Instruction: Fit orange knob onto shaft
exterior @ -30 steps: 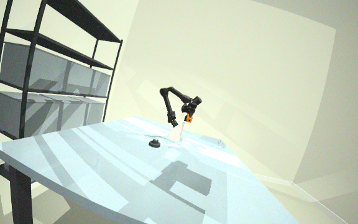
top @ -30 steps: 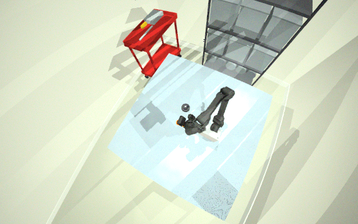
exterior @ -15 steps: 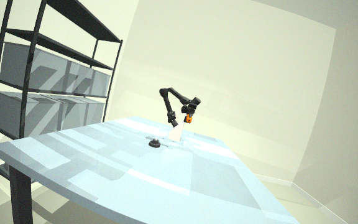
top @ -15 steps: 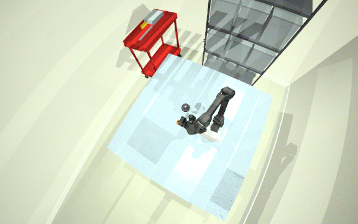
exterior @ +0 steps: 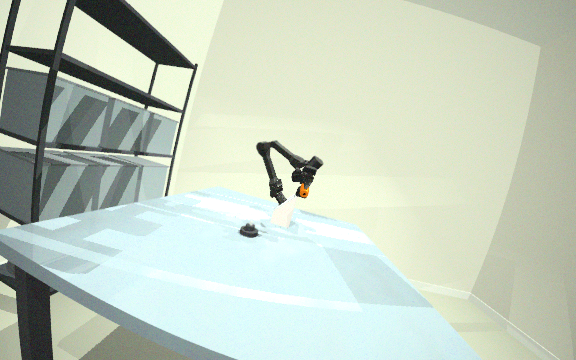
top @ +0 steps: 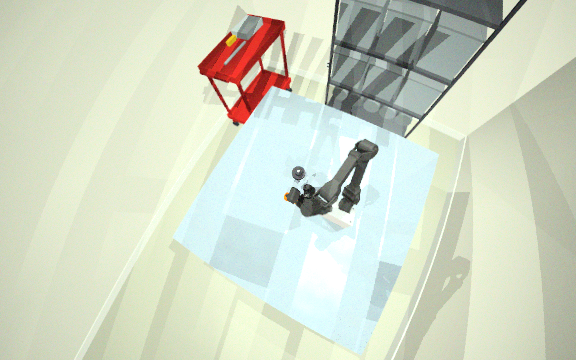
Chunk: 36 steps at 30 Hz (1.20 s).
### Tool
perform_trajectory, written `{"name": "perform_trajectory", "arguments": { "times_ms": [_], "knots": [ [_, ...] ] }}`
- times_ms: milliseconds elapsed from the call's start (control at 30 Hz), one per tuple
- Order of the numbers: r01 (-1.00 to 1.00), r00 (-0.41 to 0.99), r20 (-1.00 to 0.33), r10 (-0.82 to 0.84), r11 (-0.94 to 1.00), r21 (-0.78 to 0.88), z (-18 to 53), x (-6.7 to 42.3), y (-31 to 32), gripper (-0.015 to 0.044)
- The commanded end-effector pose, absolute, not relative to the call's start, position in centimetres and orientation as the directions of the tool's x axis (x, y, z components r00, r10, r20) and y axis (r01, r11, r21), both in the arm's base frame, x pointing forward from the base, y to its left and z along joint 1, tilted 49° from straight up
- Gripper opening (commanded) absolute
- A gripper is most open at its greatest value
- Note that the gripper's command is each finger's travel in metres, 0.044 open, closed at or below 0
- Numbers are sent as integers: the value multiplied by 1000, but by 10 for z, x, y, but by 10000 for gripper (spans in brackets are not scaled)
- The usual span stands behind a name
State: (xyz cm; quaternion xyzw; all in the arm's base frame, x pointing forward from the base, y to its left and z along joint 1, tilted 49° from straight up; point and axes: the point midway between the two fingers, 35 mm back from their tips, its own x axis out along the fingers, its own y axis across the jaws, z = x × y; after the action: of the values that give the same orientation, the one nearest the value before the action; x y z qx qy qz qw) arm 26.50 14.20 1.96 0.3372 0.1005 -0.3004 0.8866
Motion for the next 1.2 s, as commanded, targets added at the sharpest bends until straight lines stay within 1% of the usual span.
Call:
{"name": "perform_trajectory", "arguments": {
  "times_ms": [0, 333, 533, 833, 1167],
  "knots": [
    [598, 801, -381, -462, 584, 549, 21, 267, 144, 0],
    [599, 800, -380, -464, 584, 548, 19, 266, 141, 0],
    [651, 758, -417, -501, 552, 521, 14, 268, 136, 0],
    [785, 618, -512, -596, 445, 430, 3, 272, 124, 0],
    [913, 407, -600, -689, 284, 293, -10, 277, 108, 0]
  ]
}}
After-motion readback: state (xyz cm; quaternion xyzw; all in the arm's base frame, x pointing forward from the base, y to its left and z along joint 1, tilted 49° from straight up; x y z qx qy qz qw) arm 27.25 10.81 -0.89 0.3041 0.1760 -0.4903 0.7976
